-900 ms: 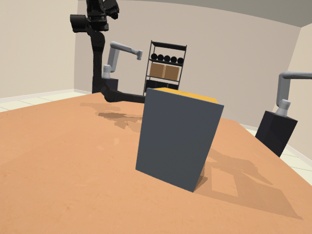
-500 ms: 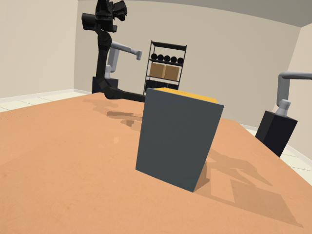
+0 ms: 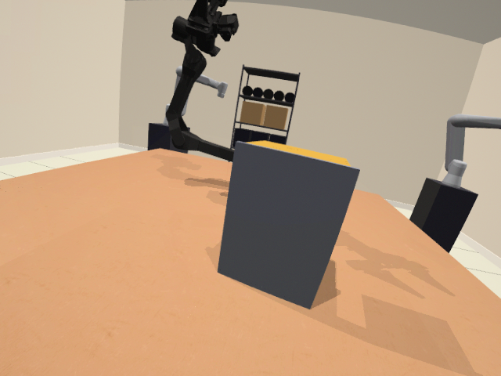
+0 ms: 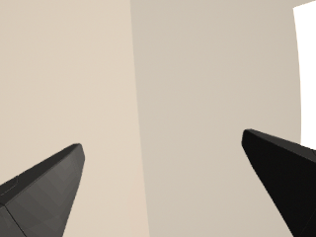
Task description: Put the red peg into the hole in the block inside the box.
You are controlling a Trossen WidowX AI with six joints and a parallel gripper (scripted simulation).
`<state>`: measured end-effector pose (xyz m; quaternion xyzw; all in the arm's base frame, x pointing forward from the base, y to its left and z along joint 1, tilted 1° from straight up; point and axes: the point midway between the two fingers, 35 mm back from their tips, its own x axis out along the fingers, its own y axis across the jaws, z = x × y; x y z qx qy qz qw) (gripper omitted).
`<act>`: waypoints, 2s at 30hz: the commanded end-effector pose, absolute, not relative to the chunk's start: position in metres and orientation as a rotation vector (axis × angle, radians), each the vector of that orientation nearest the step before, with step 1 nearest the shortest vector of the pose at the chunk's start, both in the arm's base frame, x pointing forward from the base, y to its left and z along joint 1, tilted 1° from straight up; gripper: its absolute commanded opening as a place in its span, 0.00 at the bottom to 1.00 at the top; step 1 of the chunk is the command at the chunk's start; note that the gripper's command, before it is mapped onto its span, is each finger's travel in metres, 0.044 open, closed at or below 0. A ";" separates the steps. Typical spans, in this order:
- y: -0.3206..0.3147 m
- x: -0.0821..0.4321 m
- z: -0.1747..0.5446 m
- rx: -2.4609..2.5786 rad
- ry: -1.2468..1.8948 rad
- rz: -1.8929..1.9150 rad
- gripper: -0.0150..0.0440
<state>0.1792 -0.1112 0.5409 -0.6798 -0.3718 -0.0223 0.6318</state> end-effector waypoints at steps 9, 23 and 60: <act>-0.048 0.133 0.537 -1.827 -0.873 -0.138 1.00; 0.024 0.115 0.506 -2.146 -0.841 -0.164 1.00; 0.118 0.186 0.315 -2.863 -0.442 0.293 1.00</act>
